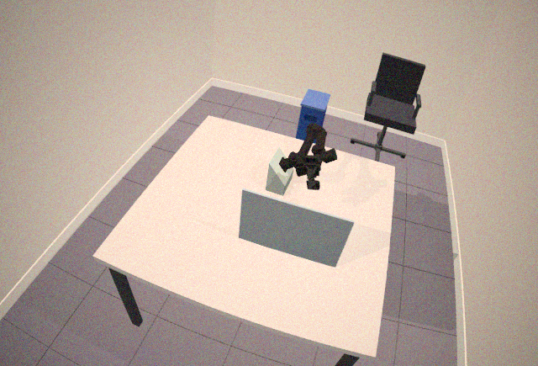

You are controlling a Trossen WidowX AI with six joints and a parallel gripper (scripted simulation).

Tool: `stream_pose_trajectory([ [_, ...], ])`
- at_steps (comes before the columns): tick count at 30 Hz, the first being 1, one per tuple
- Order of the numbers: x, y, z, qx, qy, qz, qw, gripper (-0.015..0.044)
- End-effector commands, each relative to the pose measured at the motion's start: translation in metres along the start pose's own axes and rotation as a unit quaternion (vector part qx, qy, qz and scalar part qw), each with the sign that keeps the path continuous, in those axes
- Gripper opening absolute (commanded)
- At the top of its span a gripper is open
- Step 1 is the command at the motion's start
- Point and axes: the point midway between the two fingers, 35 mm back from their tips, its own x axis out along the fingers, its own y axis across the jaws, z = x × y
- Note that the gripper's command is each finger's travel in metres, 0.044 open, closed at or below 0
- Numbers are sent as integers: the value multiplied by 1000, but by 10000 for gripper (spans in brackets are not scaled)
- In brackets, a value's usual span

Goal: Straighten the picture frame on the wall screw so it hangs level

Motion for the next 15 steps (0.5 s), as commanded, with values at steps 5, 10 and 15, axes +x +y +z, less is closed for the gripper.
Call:
stream_pose_trajectory([
  [5,-8,0,4,8,-3,-3,1000,260],
  [10,-8,0,4,8,-3,-3,1000,260],
  [15,-8,0,4,8,-3,-3,1000,260],
])
